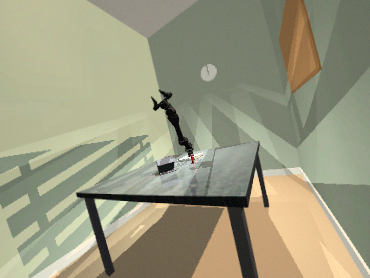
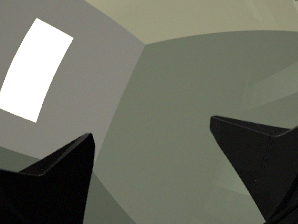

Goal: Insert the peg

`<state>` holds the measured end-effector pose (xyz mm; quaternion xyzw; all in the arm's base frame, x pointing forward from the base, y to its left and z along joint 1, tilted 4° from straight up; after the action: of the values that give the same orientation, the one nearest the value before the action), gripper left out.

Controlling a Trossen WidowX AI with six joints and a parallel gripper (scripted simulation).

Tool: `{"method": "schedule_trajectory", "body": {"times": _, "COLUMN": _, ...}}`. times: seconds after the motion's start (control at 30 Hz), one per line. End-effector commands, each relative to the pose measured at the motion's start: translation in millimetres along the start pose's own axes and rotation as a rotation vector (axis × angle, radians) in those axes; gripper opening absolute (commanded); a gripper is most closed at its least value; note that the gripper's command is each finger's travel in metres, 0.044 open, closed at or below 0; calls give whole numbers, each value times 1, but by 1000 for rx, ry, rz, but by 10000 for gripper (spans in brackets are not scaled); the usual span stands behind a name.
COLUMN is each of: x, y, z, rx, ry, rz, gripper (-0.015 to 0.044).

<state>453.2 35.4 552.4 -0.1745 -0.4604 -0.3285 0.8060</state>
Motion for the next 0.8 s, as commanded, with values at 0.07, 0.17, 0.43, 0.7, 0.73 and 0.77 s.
{"method": "schedule_trajectory", "body": {"times": 0.07, "x": 0, "y": -1, "z": 6, "rx": 22, "ry": -6, "rz": -2, "gripper": 440}}
{"method": "schedule_trajectory", "body": {"times": 0.17, "x": 0, "y": -3, "z": 25, "rx": 86, "ry": -25, "rz": -10, "gripper": 440}}
{"method": "schedule_trajectory", "body": {"times": 0.43, "x": 0, "y": -16, "z": 88, "rx": 318, "ry": -91, "rz": -31, "gripper": 440}}
{"method": "schedule_trajectory", "body": {"times": 0.7, "x": -6, "y": -35, "z": 140, "rx": 547, "ry": -154, "rz": -54, "gripper": 440}}
{"method": "schedule_trajectory", "body": {"times": 0.73, "x": -7, "y": -38, "z": 144, "rx": 575, "ry": -162, "rz": -59, "gripper": 440}}
{"method": "schedule_trajectory", "body": {"times": 0.77, "x": -9, "y": -40, "z": 148, "rx": 603, "ry": -169, "rz": -64, "gripper": 440}}
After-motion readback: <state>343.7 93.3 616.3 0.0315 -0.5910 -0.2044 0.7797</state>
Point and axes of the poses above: the point midway between the two fingers, 35 mm back from their tips, its own x axis out along the fingers, its own z axis across the jaws, y = z × x, the point moved 1 cm from there along -x, back along the fingers, and after that the axes turned 4 degrees about x, right-handed, at the moved point
